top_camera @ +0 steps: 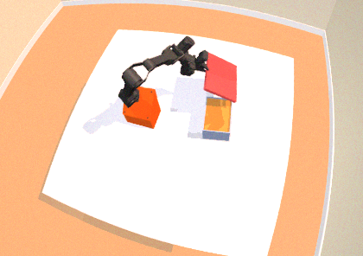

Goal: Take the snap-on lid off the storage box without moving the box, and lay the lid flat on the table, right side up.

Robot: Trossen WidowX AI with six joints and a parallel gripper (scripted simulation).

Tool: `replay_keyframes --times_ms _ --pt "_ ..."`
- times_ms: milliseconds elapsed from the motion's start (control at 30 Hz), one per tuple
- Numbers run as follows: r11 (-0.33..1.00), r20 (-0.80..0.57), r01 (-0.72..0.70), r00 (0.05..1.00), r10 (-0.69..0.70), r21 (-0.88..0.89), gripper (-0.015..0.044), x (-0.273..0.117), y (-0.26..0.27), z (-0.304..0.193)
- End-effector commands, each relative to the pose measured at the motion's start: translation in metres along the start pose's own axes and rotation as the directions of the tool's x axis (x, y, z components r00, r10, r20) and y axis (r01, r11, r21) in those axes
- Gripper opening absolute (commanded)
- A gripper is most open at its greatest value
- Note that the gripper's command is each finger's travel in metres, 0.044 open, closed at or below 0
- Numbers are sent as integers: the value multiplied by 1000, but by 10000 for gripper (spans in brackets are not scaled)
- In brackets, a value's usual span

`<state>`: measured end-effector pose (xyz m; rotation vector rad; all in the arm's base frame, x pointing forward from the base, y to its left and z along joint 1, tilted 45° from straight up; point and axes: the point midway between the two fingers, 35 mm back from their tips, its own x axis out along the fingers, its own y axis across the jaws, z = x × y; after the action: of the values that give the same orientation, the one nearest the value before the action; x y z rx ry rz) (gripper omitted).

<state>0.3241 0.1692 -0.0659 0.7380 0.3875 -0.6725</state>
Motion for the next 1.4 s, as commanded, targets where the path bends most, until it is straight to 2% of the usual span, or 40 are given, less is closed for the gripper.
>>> replay_keyframes --times_ms 0,1367 --pt "1000 2 -10 1000 10 7 0 -2 3 -11" --pt "1000 -3 -11 1000 11 13 0 -9 0 -93"
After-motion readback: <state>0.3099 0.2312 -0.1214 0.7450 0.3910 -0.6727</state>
